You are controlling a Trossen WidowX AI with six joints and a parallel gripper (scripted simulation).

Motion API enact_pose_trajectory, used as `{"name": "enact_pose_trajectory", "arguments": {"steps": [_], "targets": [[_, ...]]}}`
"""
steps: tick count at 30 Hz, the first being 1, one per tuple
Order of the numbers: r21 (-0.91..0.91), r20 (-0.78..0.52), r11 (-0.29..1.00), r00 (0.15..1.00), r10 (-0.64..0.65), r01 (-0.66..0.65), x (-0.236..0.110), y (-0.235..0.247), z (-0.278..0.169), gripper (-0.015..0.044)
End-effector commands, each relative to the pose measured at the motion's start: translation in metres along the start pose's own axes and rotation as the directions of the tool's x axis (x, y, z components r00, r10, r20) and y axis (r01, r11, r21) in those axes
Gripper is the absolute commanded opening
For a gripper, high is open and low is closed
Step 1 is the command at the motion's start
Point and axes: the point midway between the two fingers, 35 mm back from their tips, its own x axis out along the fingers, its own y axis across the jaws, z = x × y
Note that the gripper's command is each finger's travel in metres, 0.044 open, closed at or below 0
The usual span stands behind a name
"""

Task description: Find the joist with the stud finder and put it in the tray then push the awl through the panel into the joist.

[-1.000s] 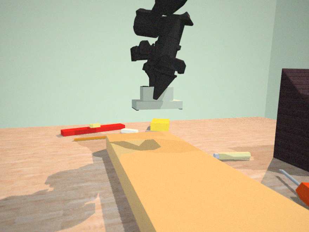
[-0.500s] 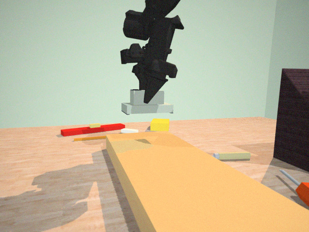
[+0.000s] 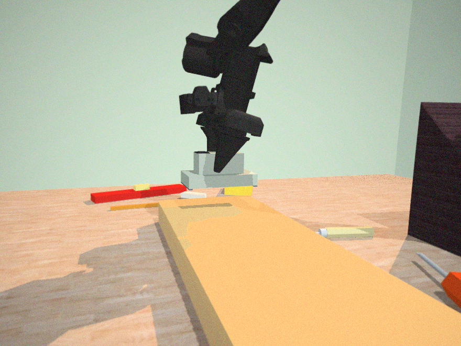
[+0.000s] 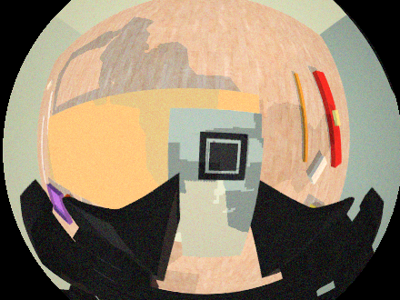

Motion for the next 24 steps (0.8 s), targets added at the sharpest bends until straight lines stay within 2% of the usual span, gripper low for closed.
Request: {"name": "enact_pose_trajectory", "arguments": {"steps": [1, 24], "targets": [[0.007, 0.001, 1.000, 1.000, 0.006, -0.006, 0.008, 0.001, -0.004, 0.0000], [0.007, 0.001, 1.000, 1.000, 0.008, -0.008, 0.036, 0.002, -0.012, 0.0000]]}}
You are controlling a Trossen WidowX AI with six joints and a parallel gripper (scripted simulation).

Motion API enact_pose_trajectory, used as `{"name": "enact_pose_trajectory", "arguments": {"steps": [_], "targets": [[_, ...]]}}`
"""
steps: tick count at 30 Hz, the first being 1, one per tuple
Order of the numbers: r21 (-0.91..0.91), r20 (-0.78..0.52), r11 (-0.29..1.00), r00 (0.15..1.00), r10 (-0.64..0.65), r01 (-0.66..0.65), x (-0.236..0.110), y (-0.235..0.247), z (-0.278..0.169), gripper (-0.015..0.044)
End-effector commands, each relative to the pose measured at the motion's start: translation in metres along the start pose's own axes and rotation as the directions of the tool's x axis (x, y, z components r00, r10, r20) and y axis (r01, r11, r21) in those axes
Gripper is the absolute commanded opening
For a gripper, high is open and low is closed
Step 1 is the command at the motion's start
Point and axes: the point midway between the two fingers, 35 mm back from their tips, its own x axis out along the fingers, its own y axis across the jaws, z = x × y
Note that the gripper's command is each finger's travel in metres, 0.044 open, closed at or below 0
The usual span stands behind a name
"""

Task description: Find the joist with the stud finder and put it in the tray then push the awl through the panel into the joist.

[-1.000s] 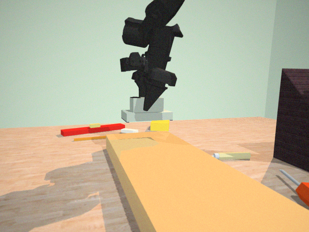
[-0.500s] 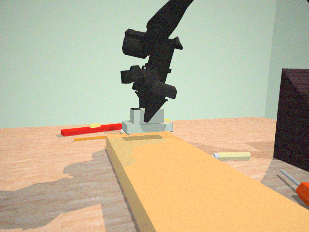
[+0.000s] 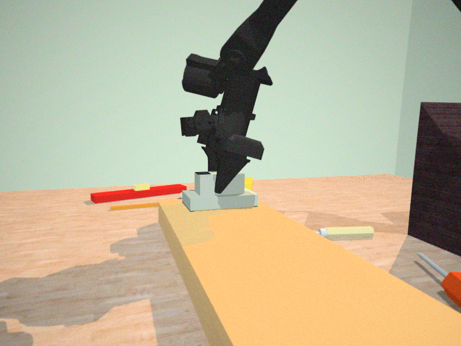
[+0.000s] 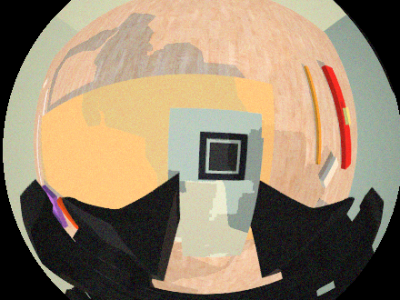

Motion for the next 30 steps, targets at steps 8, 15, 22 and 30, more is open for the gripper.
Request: {"name": "enact_pose_trajectory", "arguments": {"steps": [8, 15, 22, 30], "targets": [[0.007, 0.002, 1.000, 1.000, 0.006, -0.006, 0.002, 0.024, -0.001, 0.0000], [0.008, 0.002, 1.000, 1.000, 0.007, -0.007, 0.002, 0.049, -0.001, 0.0000], [0.009, 0.001, 1.000, 1.000, 0.009, -0.009, 0.003, 0.074, -0.001, 0.0000], [0.010, 0.001, 1.000, 1.000, 0.011, -0.011, 0.003, 0.103, -0.001, 0.0000]]}}
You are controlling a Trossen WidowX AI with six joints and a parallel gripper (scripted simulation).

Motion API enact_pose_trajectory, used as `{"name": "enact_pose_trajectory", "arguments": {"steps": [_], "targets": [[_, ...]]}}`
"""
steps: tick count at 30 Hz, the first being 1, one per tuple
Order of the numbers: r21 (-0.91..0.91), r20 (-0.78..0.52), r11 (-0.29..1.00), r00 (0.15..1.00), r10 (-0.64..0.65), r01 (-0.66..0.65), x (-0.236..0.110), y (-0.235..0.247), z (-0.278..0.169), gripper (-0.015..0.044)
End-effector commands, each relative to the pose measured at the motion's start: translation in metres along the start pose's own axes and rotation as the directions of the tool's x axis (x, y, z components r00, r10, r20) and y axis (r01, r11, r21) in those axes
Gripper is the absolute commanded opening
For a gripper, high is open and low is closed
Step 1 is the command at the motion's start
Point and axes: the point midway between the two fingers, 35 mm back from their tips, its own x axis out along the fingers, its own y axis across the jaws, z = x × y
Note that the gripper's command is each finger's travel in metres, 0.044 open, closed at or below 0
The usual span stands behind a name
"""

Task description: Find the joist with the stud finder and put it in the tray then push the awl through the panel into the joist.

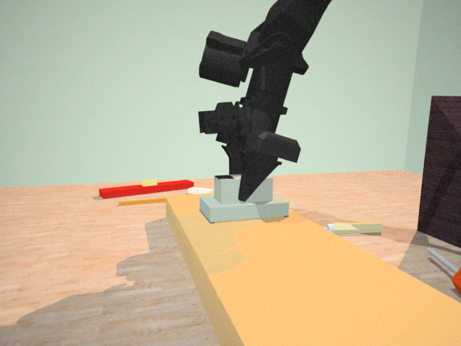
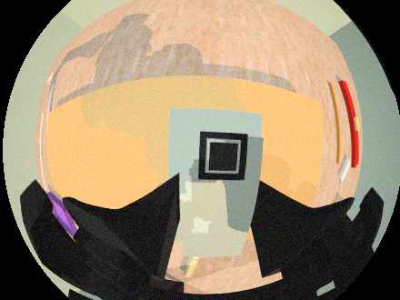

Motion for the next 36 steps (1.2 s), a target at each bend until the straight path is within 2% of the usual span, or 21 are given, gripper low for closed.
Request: {"name": "enact_pose_trajectory", "arguments": {"steps": [1, 36], "targets": [[0.002, -0.002, 1.000, 1.000, 0.007, -0.007, 0.001, 0.016, -0.001, 0.0000], [0.006, -0.003, 1.000, 1.000, 0.013, -0.013, 0.001, 0.142, -0.001, 0.0000]]}}
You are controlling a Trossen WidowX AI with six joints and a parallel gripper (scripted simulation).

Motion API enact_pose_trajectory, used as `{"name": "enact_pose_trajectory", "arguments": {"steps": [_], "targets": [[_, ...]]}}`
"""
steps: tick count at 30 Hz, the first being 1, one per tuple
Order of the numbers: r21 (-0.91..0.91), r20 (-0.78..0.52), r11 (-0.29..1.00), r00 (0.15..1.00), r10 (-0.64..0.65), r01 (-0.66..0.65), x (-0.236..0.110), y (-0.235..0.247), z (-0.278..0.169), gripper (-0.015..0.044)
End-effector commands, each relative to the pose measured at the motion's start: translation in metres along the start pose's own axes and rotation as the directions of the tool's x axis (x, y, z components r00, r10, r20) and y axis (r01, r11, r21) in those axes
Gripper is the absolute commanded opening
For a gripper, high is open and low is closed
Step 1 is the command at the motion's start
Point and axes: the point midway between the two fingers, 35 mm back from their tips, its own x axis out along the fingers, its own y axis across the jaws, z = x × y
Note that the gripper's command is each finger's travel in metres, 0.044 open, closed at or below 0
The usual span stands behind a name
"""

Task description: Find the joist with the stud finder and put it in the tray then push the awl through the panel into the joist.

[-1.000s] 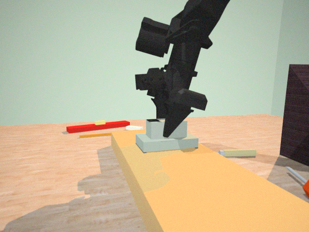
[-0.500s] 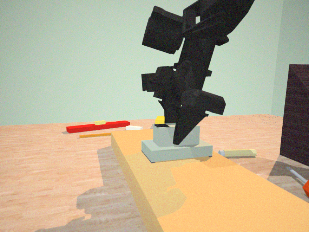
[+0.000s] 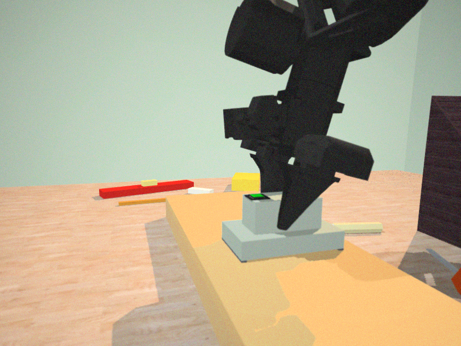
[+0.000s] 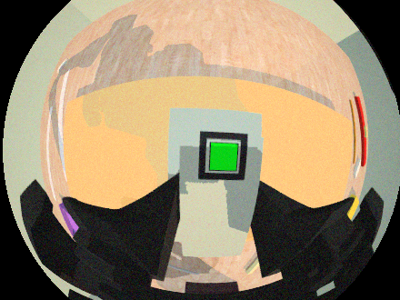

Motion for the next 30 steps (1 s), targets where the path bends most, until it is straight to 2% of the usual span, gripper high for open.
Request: {"name": "enact_pose_trajectory", "arguments": {"steps": [1, 30], "targets": [[0.002, -0.002, 1.000, 1.000, 0.001, -0.001, 0.000, 0.015, -0.002, 0.0000], [0.004, -0.002, 1.000, 1.000, 0.006, -0.006, 0.000, 0.119, -0.001, 0.0000]]}}
